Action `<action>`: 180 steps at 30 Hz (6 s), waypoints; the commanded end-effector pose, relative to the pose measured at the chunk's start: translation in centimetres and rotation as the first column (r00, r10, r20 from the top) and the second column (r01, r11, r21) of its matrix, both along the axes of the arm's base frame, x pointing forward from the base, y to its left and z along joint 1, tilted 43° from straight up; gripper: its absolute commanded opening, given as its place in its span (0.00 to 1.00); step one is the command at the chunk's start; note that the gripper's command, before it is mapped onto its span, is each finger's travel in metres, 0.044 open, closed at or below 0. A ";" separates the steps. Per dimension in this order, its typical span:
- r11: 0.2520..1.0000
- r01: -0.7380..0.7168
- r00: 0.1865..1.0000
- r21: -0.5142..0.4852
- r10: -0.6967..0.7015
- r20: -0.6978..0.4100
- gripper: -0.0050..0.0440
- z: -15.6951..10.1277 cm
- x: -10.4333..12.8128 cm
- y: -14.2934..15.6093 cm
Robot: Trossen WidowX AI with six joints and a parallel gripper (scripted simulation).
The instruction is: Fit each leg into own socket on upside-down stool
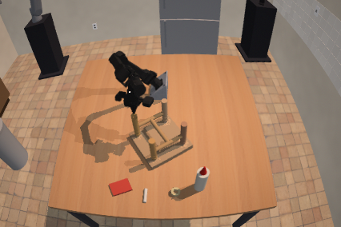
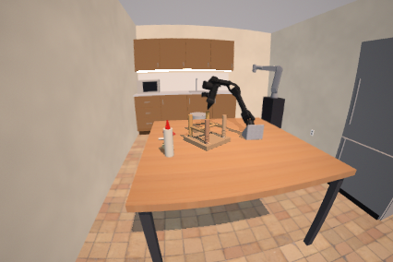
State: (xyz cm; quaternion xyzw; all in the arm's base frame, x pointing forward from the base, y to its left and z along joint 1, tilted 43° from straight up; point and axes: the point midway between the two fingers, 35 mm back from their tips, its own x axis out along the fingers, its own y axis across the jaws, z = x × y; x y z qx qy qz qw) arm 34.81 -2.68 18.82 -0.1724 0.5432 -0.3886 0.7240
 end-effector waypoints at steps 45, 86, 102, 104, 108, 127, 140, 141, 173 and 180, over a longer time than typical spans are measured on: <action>0.999 0.036 0.999 0.016 -0.037 0.018 0.10 -1.7 -0.2 -1.9; 0.977 -0.194 0.964 0.084 0.206 -0.171 0.10 -6.3 6.9 9.4; 0.923 -0.351 0.863 0.159 0.384 -0.328 0.10 -14.7 8.8 17.6; 0.923 -0.351 0.863 0.159 0.384 -0.328 0.10 -14.7 8.8 17.6; 0.923 -0.351 0.863 0.159 0.384 -0.328 0.10 -14.7 8.8 17.6; 0.911 -0.370 0.837 0.181 0.412 -0.361 0.10 -17.0 8.2 15.4; 0.911 -0.371 0.836 0.181 0.412 -0.362 0.10 -17.8 8.2 14.7; 0.911 -0.371 0.836 0.181 0.412 -0.362 0.10 -17.8 8.2 14.7; 0.907 -0.379 0.835 0.184 0.421 -0.354 0.10 -16.7 8.5 16.0; 0.906 -0.382 0.835 0.185 0.424 -0.351 0.10 -16.2 8.6 16.6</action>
